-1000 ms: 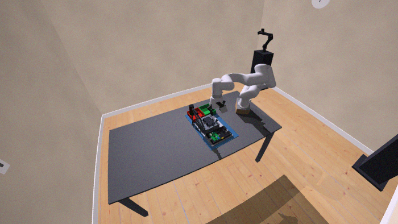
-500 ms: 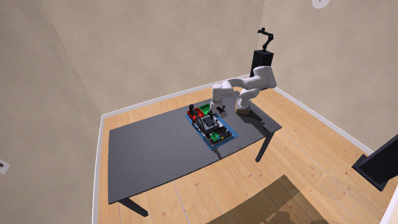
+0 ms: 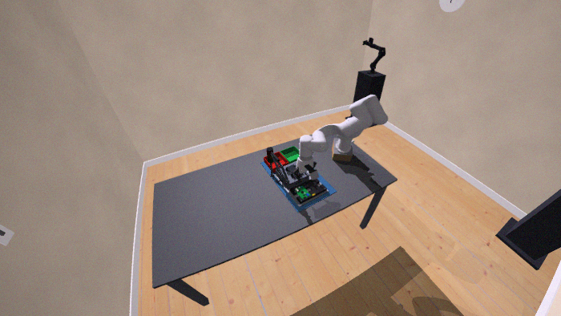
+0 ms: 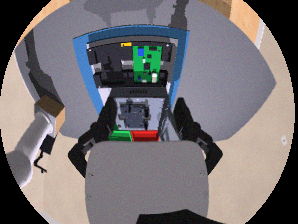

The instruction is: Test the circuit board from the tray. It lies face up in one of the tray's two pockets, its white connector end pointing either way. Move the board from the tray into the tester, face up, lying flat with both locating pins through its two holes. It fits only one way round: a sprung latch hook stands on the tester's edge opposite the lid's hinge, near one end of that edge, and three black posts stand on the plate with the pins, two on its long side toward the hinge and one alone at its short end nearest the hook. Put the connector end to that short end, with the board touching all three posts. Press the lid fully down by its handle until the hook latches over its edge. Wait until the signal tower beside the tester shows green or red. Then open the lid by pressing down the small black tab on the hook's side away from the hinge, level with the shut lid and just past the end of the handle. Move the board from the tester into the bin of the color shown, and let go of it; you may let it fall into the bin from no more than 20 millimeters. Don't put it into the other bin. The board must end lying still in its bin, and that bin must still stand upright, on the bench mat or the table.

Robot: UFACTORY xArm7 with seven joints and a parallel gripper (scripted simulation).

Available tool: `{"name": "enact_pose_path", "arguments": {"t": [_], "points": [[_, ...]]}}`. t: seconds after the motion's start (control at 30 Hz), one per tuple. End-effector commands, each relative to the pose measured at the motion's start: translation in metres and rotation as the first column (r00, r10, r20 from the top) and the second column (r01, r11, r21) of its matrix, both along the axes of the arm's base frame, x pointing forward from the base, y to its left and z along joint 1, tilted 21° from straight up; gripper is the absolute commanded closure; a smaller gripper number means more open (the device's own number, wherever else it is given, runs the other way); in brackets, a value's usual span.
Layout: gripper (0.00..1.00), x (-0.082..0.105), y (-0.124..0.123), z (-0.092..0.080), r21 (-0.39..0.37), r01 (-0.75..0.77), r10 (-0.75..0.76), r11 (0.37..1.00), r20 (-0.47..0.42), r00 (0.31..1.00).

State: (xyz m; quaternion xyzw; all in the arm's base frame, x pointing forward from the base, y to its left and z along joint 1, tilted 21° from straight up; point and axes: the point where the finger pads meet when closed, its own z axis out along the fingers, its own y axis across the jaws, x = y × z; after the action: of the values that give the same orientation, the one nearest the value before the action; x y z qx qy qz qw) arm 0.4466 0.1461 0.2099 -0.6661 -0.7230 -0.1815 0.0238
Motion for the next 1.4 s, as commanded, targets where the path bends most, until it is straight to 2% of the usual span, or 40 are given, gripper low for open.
{"name": "enact_pose_path", "arguments": {"t": [0.0, 0.3, 0.37, 0.53, 1.17, 1.37], "points": [[0.00, 0.014, 0.010, -0.034, 0.000, 0.000, 0.000, 1.000, 0.000, 1.000], [0.00, 0.024, 0.024, -0.078, 0.000, 0.000, 0.000, 1.000, 0.000, 1.000], [0.00, 0.024, 0.024, -0.078, 0.000, 0.000, 0.000, 1.000, 0.000, 1.000], [0.00, 0.026, 0.027, -0.090, 0.000, 0.000, 0.000, 1.000, 0.000, 1.000], [0.00, 0.027, 0.029, -0.095, 0.000, 0.000, 0.000, 1.000, 0.000, 1.000], [0.00, 0.029, 0.032, -0.104, 0.000, 0.000, 0.000, 1.000, 0.000, 1.000]]}}
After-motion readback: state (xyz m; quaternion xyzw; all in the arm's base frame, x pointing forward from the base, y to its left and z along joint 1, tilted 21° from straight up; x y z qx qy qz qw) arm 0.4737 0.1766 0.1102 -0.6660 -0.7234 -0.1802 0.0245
